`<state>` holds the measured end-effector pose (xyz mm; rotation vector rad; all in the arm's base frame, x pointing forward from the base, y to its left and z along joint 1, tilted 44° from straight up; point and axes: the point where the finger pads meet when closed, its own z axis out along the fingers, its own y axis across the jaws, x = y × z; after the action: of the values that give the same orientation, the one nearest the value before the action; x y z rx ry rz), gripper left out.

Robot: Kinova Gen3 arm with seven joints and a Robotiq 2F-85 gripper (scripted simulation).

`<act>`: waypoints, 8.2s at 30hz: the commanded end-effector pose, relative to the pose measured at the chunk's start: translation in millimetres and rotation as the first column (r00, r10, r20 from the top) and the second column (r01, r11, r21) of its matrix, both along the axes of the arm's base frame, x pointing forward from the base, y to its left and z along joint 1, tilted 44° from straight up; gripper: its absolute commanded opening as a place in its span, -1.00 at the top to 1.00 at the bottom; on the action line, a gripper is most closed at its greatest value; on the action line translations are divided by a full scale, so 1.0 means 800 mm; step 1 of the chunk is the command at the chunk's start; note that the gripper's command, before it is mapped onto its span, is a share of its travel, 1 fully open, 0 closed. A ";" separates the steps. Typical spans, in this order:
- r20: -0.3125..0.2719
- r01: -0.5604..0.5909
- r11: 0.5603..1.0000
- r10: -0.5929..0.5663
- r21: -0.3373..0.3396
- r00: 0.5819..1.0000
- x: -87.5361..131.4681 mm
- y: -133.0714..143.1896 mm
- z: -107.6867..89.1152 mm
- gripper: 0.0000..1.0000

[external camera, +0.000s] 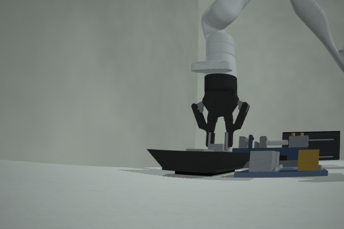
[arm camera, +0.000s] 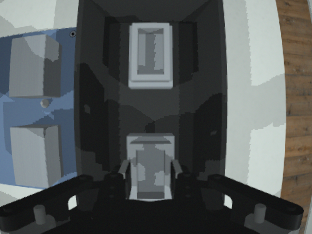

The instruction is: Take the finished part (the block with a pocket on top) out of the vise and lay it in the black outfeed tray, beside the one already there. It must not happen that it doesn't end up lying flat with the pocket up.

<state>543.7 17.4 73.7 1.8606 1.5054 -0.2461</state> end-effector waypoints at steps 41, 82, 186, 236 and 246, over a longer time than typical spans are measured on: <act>0.001 -0.001 1.000 0.001 0.001 1.000 0.002 -0.001 -0.002 1.00; 0.001 -0.001 1.000 0.001 0.001 1.000 0.005 -0.009 -0.011 1.00; 0.001 -0.001 1.000 0.001 0.001 1.000 -0.045 0.103 0.117 -0.34; 0.001 -0.001 1.000 0.001 0.001 1.000 -0.046 0.106 0.121 1.00; 0.001 -0.001 1.000 0.001 0.001 1.000 -0.046 0.106 0.121 1.00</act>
<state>506.4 101.0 169.8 1.8607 1.5053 -0.2459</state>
